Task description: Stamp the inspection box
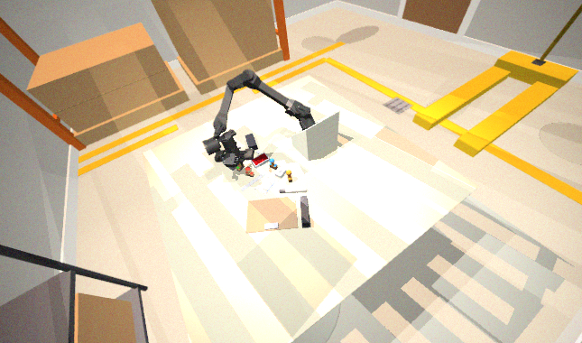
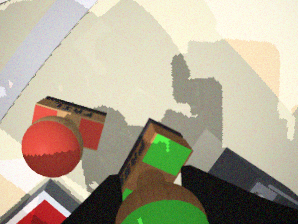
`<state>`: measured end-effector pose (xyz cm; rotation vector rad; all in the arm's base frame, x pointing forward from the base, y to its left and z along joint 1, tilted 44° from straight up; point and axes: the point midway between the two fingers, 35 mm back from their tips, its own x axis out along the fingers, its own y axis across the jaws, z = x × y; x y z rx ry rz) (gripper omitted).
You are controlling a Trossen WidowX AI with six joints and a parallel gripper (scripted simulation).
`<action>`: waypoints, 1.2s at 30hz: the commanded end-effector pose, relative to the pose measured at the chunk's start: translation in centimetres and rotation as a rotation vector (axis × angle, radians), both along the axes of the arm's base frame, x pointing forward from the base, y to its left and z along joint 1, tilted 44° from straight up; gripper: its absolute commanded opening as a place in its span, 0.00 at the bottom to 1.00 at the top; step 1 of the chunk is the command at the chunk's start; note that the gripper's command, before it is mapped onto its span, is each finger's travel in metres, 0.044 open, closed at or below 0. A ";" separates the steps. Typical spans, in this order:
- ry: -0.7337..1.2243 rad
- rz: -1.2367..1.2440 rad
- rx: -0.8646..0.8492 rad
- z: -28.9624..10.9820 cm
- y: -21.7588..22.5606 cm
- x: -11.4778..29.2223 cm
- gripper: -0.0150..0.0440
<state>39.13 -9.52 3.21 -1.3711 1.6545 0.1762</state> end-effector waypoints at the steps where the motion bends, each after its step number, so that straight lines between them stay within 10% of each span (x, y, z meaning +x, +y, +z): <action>1: 0.005 0.002 -0.001 -0.6 -0.5 0.0 0.25; 23: 0.005 0.002 -0.005 -2.8 -2.8 0.0 0.25; 36: 0.002 -0.001 -0.007 -2.3 -2.5 0.1 0.70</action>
